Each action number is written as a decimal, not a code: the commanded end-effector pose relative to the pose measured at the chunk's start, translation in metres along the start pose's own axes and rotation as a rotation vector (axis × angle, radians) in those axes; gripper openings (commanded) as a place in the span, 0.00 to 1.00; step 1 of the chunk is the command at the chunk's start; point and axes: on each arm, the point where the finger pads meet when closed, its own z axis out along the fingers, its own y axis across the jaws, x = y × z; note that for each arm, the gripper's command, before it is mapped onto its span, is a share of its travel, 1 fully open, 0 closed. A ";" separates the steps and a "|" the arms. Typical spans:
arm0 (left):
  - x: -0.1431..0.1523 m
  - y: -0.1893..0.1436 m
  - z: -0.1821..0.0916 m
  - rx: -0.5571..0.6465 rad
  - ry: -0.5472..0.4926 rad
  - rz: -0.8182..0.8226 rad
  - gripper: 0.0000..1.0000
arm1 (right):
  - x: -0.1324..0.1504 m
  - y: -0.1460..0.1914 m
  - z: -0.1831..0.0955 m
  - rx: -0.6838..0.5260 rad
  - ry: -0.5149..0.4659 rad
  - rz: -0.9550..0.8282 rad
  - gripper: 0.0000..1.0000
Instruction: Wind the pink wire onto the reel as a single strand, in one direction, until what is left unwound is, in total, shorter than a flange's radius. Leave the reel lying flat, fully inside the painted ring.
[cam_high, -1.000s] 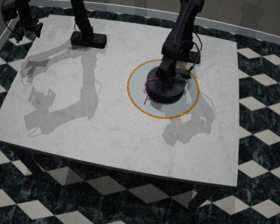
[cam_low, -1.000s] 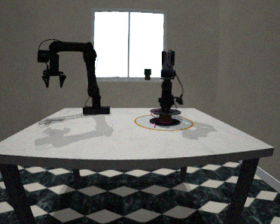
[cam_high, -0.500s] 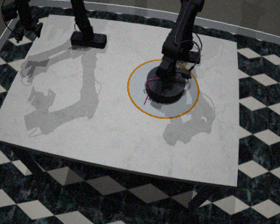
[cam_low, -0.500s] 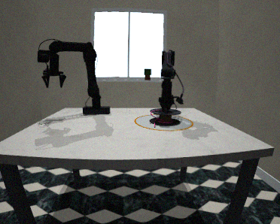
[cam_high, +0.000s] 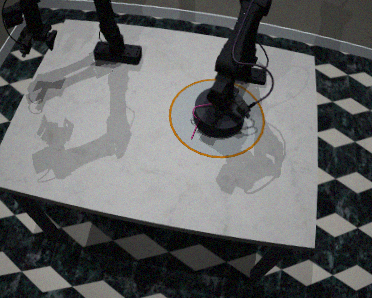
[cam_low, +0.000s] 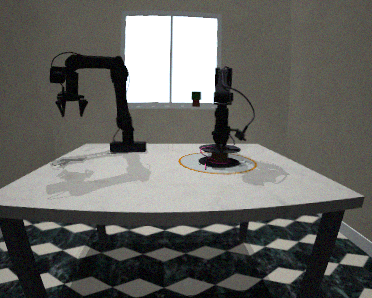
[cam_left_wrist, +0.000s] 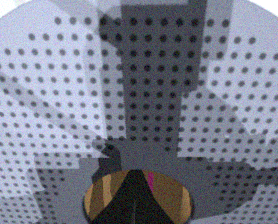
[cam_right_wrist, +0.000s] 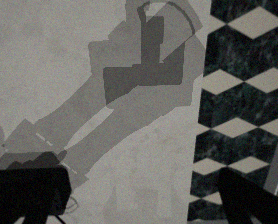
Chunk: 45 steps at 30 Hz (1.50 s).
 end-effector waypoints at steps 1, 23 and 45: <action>-0.002 0.002 -0.007 0.018 -0.007 0.347 0.00 | -0.004 -0.001 -0.016 0.039 -0.031 -0.001 1.00; 0.000 0.001 -0.008 0.019 -0.015 1.169 0.00 | -0.004 -0.001 -0.016 0.039 -0.031 -0.001 1.00; 0.006 -0.006 -0.010 0.019 -0.015 1.169 0.28 | -0.004 -0.001 -0.016 0.039 -0.031 -0.001 1.00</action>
